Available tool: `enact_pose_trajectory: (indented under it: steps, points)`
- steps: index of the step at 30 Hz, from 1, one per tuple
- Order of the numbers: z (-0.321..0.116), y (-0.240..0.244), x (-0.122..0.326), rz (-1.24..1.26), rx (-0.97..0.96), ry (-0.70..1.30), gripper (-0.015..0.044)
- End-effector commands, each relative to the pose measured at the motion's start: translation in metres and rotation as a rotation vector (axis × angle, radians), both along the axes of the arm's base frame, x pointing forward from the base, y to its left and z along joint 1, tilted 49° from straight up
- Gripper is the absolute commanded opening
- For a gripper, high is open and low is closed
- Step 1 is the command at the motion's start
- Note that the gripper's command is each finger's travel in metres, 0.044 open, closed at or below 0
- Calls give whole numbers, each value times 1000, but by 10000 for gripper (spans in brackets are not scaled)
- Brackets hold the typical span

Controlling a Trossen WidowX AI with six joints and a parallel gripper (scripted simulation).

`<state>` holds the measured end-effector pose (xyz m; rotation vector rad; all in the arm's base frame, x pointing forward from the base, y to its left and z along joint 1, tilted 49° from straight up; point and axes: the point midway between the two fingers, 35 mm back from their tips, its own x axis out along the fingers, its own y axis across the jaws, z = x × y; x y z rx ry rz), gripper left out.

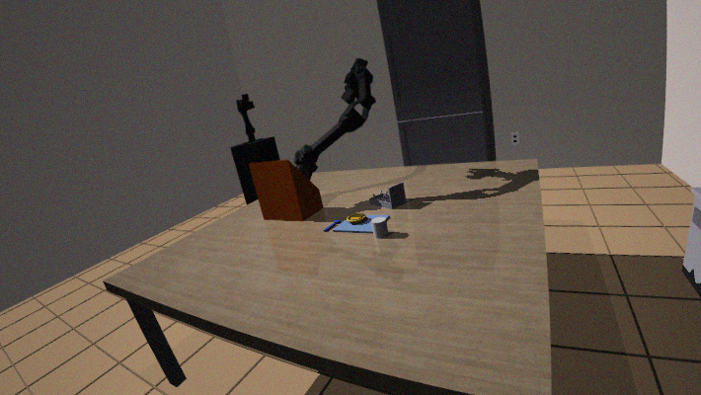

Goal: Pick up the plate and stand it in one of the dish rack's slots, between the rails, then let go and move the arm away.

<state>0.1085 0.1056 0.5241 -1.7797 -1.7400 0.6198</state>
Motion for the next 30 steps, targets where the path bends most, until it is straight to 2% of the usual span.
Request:
enact_pose_trajectory:
  steps: [1, 10, 17, 30]
  points:
    - [0, 0, -1, -2, 0, 0, 400]
    - [1, 2, -25, -79, -31, -21, 400]
    - [-6, 0, -26, -181, -59, -45, 400]
    - [-15, 24, -49, -300, -140, -46, 400]
